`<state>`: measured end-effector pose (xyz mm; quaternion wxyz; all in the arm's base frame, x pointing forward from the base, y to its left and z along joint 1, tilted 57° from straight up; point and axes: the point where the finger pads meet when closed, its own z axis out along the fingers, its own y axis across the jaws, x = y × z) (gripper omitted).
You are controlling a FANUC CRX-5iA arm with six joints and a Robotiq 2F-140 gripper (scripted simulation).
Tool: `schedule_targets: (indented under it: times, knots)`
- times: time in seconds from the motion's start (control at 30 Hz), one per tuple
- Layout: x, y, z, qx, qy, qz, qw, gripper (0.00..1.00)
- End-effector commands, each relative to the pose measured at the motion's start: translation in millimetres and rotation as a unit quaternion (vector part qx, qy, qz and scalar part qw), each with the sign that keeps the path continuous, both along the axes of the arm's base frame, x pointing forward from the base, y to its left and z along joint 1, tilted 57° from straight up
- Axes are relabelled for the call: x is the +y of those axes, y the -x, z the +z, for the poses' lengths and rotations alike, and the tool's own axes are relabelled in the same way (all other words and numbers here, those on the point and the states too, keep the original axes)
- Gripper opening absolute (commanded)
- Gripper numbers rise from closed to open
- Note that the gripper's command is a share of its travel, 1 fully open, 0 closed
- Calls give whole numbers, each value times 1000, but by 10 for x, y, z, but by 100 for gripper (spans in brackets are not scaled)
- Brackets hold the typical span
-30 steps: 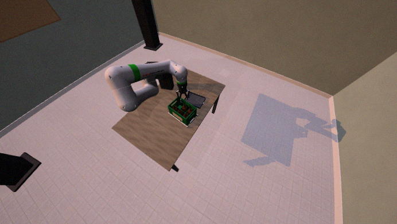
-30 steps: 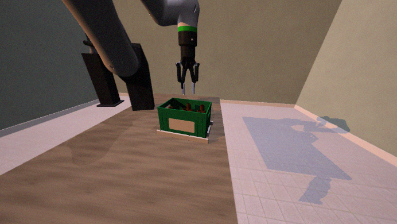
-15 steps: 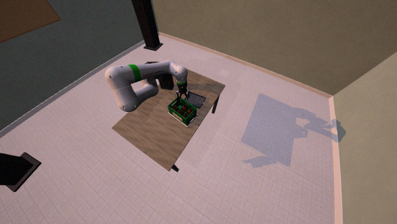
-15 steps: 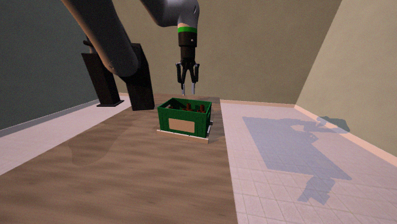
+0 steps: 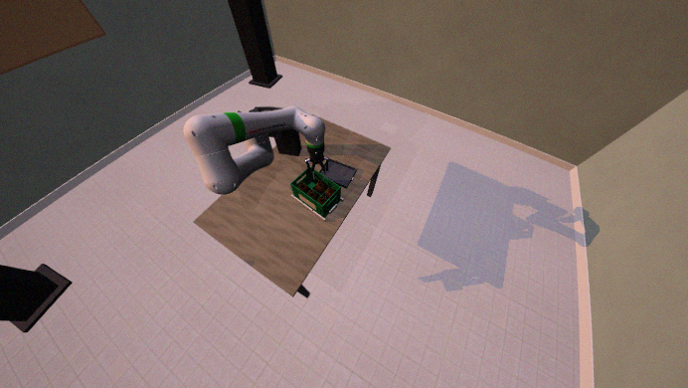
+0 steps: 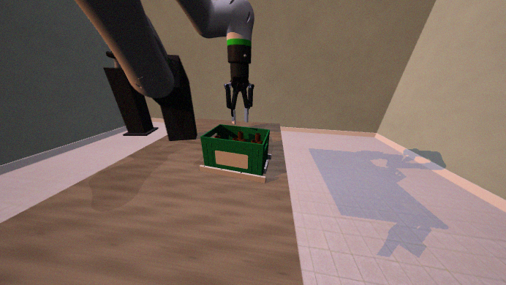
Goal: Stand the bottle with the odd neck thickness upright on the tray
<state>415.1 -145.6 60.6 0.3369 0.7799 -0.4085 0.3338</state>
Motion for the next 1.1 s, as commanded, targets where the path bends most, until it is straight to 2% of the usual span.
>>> schedule_targets:
  times: [0.0, 1.07]
  knots:
    - [-31, -18, -24, 0, 0, 1, 1000, 44]
    - [-217, -82, -155, 0, 0, 1, 1000, 44]
